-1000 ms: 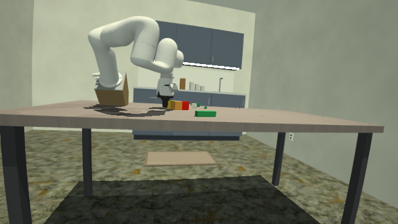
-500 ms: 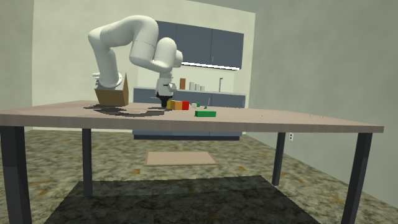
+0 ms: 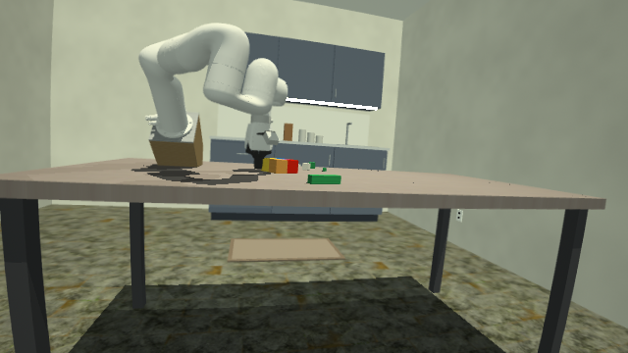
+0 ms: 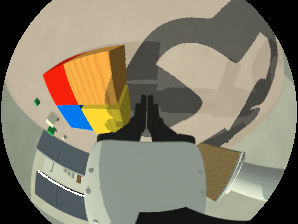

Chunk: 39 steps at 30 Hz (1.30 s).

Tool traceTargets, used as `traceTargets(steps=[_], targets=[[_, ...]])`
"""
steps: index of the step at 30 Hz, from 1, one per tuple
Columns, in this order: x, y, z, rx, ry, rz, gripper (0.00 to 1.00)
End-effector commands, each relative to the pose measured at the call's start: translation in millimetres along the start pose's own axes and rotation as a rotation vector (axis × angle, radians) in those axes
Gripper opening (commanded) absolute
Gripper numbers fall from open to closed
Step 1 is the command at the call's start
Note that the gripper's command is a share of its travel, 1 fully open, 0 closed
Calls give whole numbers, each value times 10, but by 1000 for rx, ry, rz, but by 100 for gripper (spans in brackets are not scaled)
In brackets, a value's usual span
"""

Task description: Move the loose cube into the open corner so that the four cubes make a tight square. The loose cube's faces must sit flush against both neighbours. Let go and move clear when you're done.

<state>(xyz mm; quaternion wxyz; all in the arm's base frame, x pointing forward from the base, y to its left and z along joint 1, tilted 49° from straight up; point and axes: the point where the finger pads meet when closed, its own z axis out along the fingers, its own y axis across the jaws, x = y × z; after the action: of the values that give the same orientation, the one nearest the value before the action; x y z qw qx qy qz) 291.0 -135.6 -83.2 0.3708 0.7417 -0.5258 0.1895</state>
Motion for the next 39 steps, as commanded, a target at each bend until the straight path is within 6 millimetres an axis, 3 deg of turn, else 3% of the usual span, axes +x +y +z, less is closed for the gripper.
traceTargets(steps=[1, 10, 39], targets=[[-1, -10, -48, 4, 0, -1, 0], [-1, -10, -166, 4, 0, -1, 0], [-1, -7, -901, 4, 0, -1, 0]])
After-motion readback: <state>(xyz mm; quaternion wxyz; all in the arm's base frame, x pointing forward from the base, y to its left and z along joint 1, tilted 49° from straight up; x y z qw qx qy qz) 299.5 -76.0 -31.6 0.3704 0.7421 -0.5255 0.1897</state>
